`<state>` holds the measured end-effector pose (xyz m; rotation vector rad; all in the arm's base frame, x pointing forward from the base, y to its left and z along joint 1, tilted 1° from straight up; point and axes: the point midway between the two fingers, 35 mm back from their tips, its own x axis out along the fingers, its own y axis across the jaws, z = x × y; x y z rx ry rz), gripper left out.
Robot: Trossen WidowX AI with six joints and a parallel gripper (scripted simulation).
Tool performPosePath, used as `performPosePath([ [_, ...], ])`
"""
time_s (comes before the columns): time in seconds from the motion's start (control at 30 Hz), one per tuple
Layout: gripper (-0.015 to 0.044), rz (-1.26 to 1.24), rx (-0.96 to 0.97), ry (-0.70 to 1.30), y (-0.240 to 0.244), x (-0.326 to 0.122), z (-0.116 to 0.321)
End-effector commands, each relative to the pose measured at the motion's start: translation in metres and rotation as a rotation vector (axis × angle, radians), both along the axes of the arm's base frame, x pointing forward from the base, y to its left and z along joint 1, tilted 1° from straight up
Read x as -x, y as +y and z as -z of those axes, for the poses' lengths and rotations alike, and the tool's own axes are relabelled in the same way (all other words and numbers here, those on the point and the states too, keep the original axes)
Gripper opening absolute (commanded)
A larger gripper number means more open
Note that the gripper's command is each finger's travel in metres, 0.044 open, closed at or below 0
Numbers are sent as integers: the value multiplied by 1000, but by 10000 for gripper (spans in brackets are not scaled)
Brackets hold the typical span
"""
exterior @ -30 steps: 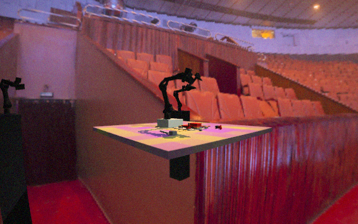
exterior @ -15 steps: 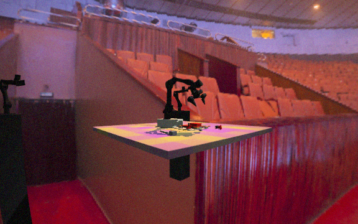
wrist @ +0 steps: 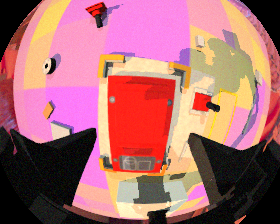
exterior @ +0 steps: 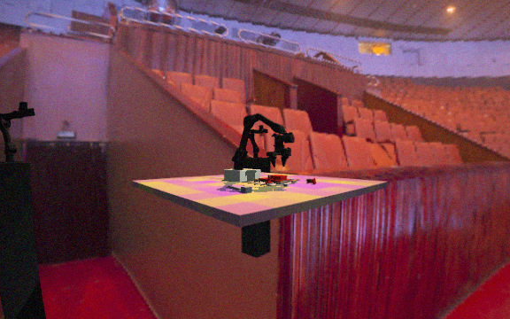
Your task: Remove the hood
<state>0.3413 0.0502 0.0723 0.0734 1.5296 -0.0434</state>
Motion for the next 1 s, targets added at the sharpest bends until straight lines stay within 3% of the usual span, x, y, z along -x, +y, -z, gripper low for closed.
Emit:
performPosePath([
  [0.0, 440, -15, -3, 11, 1, 3, 1],
  [0.97, 440, -15, -3, 11, 1, 2, 20],
])
